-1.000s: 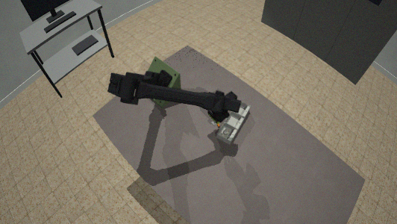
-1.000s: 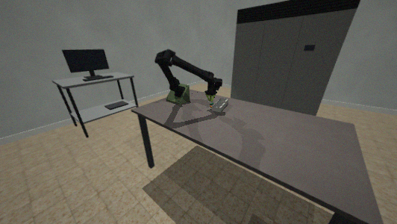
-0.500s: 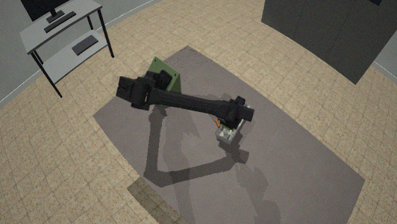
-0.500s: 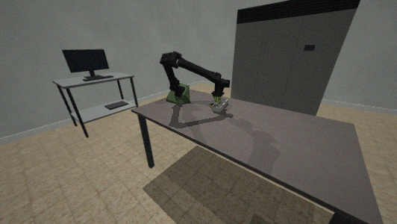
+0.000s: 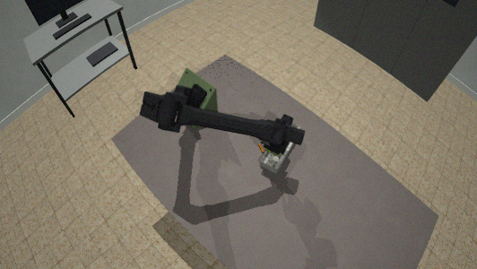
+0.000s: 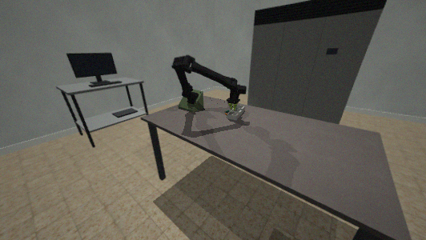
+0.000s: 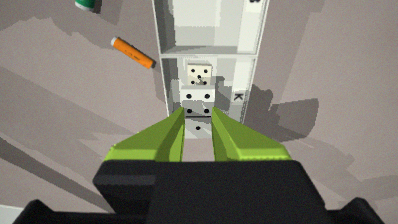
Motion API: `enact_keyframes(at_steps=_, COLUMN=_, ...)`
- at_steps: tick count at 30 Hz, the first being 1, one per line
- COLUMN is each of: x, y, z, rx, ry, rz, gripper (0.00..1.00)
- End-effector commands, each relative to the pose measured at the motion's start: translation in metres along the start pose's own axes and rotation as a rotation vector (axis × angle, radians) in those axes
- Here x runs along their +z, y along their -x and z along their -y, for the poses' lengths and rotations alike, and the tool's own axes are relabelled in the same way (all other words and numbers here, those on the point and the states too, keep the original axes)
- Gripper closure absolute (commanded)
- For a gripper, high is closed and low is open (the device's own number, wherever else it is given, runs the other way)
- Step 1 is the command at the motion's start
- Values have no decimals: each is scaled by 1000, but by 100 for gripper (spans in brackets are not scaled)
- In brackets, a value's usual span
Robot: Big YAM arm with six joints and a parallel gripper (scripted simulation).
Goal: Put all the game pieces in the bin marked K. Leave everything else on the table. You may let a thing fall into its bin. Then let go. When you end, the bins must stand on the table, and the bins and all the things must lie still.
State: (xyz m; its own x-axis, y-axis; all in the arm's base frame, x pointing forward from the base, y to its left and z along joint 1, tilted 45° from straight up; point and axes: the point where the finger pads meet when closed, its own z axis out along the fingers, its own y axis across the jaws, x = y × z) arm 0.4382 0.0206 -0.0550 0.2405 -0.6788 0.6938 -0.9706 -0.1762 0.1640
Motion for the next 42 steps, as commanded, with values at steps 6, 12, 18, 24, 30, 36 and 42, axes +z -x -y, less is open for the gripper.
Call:
enact_keyframes(at_steps=6, x=-17, y=-14, z=13, rx=31, ry=-44, rz=10, gripper=80)
enact_keyframes(at_steps=12, x=-16, y=-14, z=10, rx=29, ry=-41, rz=9, gripper=80)
enact_keyframes(at_steps=18, x=-8, y=-16, z=6, rx=32, ry=-32, rz=9, gripper=80)
enact_keyframes(at_steps=24, x=7, y=-11, z=5, rx=20, ry=-20, rz=6, gripper=80)
enact_keyframes(at_steps=30, x=23, y=-6, z=2, rx=9, ry=-7, rz=4, gripper=80)
enact_keyframes(at_steps=36, x=15, y=7, z=11, rx=-10, ry=-43, rz=2, gripper=80)
enact_keyframes(at_steps=42, x=16, y=1, z=9, rx=13, ry=-37, rz=5, gripper=80)
